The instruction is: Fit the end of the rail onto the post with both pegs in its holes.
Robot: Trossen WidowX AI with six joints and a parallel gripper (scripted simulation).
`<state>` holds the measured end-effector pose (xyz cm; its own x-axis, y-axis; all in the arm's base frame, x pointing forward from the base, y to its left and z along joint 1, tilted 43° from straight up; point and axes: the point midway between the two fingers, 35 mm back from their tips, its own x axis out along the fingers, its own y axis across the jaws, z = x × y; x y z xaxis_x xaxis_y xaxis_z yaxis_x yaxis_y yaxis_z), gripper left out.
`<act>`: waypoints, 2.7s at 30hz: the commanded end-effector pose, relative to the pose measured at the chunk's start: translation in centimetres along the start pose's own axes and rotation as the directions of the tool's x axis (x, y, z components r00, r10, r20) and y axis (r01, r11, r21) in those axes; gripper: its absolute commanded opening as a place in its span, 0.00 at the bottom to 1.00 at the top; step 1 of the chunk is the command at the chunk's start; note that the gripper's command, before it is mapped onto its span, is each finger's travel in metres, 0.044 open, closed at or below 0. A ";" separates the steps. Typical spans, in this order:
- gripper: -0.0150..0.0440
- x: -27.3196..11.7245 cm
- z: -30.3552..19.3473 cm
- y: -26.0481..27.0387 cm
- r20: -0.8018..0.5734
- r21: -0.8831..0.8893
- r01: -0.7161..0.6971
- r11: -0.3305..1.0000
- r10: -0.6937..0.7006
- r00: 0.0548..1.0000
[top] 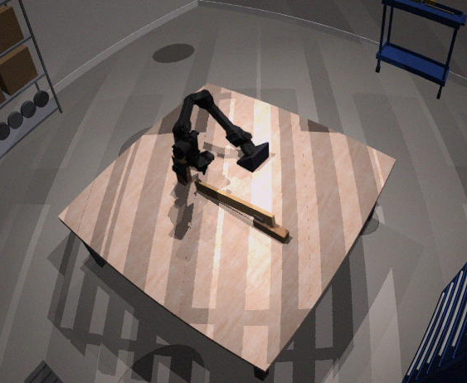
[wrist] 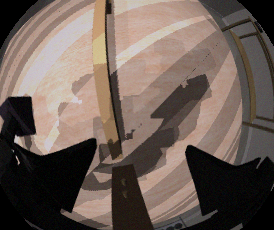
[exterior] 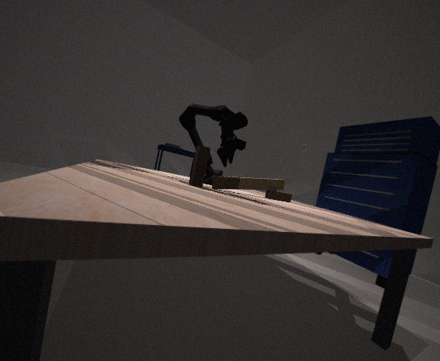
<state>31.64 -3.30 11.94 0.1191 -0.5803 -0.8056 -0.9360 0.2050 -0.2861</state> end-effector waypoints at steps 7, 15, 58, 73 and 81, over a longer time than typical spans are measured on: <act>1.00 3.1 2.5 3.8 -0.177 -0.196 -0.203 0.959 0.169 0.970; 1.00 3.8 2.4 3.8 -0.176 -0.196 -0.203 0.959 0.169 0.970; 0.91 9.8 1.1 5.0 -0.179 -0.195 -0.202 0.960 0.168 0.969; 0.31 9.8 1.1 5.0 -0.179 -0.195 -0.202 0.960 0.168 0.969; 0.25 9.8 1.1 5.0 -0.179 -0.195 -0.202 0.960 0.168 0.969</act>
<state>28.47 -7.05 2.03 -0.1015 -0.6656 -0.7394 -0.9865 0.1631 -0.0113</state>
